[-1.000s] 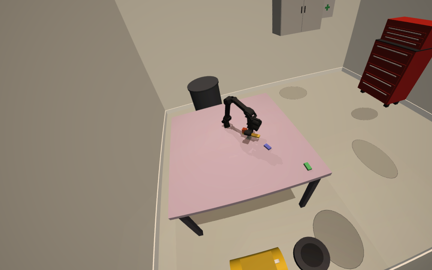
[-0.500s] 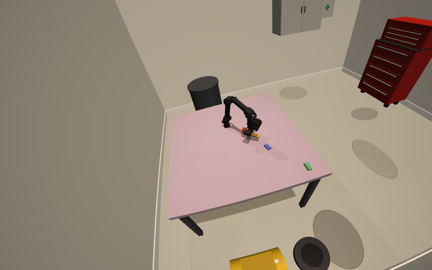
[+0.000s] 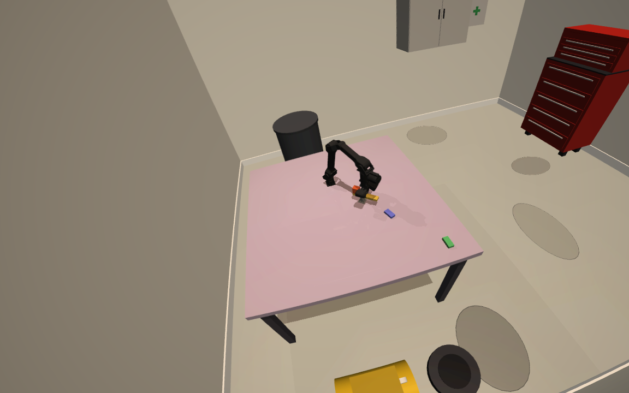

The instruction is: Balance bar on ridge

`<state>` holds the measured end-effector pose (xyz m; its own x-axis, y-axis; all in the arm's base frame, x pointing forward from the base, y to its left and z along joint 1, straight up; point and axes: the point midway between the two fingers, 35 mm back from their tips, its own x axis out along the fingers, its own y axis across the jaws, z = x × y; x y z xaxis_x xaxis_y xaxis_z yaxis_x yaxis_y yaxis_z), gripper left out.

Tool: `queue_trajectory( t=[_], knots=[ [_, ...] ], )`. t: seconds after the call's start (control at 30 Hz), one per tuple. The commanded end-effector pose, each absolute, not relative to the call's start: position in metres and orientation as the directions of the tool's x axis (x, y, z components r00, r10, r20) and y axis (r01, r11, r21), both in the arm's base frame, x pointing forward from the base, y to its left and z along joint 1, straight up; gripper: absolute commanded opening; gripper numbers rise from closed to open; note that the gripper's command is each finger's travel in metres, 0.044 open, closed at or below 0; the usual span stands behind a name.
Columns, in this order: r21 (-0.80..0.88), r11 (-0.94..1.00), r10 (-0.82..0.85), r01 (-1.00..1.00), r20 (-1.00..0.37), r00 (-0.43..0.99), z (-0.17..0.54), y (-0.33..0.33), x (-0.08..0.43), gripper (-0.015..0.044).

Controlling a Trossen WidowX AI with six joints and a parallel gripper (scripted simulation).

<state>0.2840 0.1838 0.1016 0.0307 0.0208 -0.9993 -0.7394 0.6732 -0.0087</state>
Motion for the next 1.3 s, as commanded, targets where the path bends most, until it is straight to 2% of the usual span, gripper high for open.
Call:
queue_trajectory(
  t=[0.0,0.77,0.97,1.27],
  knots=[
    [-0.009,0.673,0.021,-0.739,-0.999,0.03,0.1015,0.1838,0.2839,0.0],
    [-0.009,0.673,0.021,-0.739,-0.999,0.03,0.1015,0.1838,0.2839,0.0],
    [-0.009,0.673,0.021,-0.739,-0.999,0.03,0.1015,0.1838,0.2839,0.0157],
    [-0.009,0.673,0.021,-0.739,-0.999,0.03,0.1015,0.1838,0.2839,0.0167]
  ],
)
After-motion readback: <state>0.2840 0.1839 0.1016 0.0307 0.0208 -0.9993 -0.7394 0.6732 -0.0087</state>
